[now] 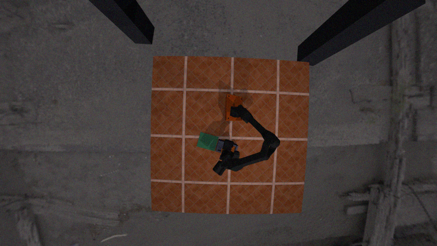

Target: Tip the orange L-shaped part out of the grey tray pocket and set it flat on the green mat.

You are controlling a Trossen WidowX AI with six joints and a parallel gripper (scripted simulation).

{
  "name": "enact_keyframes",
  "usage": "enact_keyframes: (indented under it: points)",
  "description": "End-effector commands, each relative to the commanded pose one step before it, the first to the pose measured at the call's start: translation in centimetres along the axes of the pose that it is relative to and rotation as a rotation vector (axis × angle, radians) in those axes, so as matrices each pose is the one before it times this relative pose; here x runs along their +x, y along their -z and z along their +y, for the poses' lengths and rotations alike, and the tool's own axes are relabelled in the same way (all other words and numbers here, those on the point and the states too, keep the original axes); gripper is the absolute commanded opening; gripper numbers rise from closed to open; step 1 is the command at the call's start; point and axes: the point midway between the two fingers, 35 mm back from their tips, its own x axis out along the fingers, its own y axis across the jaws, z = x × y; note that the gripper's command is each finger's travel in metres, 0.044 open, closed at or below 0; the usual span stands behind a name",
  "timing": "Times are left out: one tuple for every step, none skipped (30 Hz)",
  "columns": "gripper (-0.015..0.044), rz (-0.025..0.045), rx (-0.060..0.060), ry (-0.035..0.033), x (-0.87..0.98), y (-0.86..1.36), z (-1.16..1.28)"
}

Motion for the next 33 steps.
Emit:
enact_keyframes:
  points:
    - [0.0000, -0.00232, -0.0070, 0.00844, -0.718, -0.167, -0.280]
    - [0.0000, 0.00006, 0.0000, -0.00001, -0.152, 0.002, 0.000]
    - [0.0000, 0.00006, 0.0000, -0.00001, -0.152, 0.002, 0.000]
    - [0.0000, 0.00006, 0.0000, -0.00001, -0.153, 0.002, 0.000]
    - [0.0000, 0.00006, 0.0000, -0.00001, -0.153, 0.002, 0.000]
    - [0.0000, 0.00006, 0.0000, -0.00001, -0.153, 0.002, 0.000]
    - [0.0000, 0.00007, 0.0000, -0.00001, -0.153, 0.002, 0.000]
    - [0.0000, 0.00007, 0.0000, -0.00001, -0.153, 0.002, 0.000]
    - [0.0000, 0.00007, 0.0000, -0.00001, -0.153, 0.002, 0.000]
    - [0.0000, 0.00007, 0.0000, -0.00001, -0.153, 0.002, 0.000]
    - [0.0000, 0.00007, 0.0000, -0.00001, -0.152, 0.002, 0.000]
    - [0.0000, 0.00006, 0.0000, -0.00001, -0.152, 0.002, 0.000]
    - [0.0000, 0.00006, 0.0000, -0.00001, -0.151, 0.002, 0.000]
    - [0.0000, 0.00006, 0.0000, -0.00001, -0.151, 0.002, 0.000]
    - [0.0000, 0.00006, 0.0000, -0.00001, -0.151, 0.001, 0.000]
    - [0.0000, 0.00006, 0.0000, -0.00001, -0.151, 0.001, 0.000]
    - [0.0000, 0.00006, 0.0000, -0.00001, -0.151, 0.001, 0.000]
    - [0.0000, 0.00006, 0.0000, -0.00001, -0.151, 0.001, 0.000]
    - [0.0000, 0.00006, 0.0000, -0.00001, -0.150, 0.001, 0.000]
    - [0.0000, 0.00006, 0.0000, -0.00001, -0.150, 0.001, 0.001]
    - [0.0000, 0.00005, 0.0000, -0.00001, -0.150, 0.001, 0.002]
    - [0.0000, 0.00004, 0.0000, -0.00002, -0.151, 0.001, 0.002]
    - [0.0000, 0.00004, 0.0000, -0.00002, -0.151, 0.000, 0.003]
    - [0.0000, -0.00008, 0.0000, -0.00002, 0.075, -0.002, 0.005]
    - [0.0000, -0.00010, 0.0000, -0.00003, 0.093, -0.003, 0.007]
    - [0.0000, 0.00001, 0.0000, 0.00000, -0.027, 0.000, 0.000]
    - [0.0000, 0.00002, 0.0000, 0.00000, -0.048, 0.000, 0.000]
    - [0.0000, 0.00003, 0.0000, 0.00000, -0.073, 0.001, 0.000]
    - [0.0000, 0.00003, 0.0000, -0.00001, -0.085, 0.001, 0.001]
    - [0.0000, 0.00004, 0.0000, -0.00001, -0.103, 0.001, 0.001]
    - [0.0000, 0.00004, 0.0000, -0.00001, -0.125, 0.001, 0.002]
    - [0.0000, 0.00004, 0.0000, -0.00002, -0.148, 0.001, 0.003]
    - [0.0000, 0.00013, 0.0000, 0.00004, 0.017, 0.125, 0.014]
